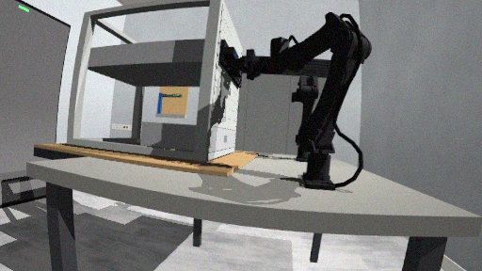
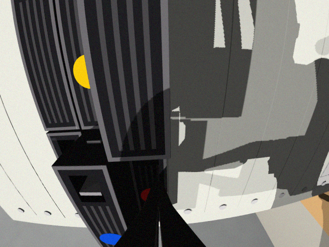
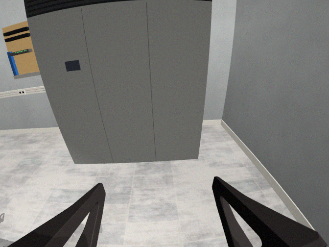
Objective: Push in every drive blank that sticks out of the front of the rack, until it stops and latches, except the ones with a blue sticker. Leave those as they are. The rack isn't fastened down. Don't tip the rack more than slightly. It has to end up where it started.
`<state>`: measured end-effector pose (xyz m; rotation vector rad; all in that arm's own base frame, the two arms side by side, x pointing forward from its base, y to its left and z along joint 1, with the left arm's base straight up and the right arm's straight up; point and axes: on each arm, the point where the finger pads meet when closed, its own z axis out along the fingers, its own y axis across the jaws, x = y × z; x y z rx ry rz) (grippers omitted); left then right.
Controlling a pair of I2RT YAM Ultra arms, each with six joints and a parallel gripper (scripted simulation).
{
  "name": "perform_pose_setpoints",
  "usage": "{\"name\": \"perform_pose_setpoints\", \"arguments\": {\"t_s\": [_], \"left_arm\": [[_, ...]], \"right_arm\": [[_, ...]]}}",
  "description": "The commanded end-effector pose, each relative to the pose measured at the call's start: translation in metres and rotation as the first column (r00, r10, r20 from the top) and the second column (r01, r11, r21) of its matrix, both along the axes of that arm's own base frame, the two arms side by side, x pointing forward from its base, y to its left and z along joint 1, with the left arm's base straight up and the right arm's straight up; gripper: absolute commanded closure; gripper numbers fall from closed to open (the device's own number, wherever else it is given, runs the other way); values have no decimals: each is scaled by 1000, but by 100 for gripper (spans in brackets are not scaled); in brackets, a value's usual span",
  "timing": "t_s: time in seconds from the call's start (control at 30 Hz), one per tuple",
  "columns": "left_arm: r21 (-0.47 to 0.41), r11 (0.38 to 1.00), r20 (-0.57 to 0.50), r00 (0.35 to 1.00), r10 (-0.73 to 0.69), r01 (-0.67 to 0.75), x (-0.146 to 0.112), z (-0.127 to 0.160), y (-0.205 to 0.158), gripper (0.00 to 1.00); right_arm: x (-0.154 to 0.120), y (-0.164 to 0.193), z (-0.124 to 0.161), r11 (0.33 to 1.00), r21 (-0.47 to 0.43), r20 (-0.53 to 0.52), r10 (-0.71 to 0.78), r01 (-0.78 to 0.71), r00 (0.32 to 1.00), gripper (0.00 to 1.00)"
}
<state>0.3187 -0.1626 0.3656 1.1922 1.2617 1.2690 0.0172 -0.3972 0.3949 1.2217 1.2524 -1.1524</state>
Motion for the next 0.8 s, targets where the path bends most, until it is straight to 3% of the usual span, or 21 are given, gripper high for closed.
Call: {"name": "perform_pose_setpoints", "arguments": {"t_s": [0.0,0.77], "left_arm": [[-34,999,21,1000,2,-2,4,14,1,100],[-30,1000,18,1000,2,-2,10,13,1,100]], "right_arm": [[-5,-1,21,999,-47,-10,-8,7,1000,0],[-5,-1,21,999,-47,-10,-8,7,1000,0]]}}
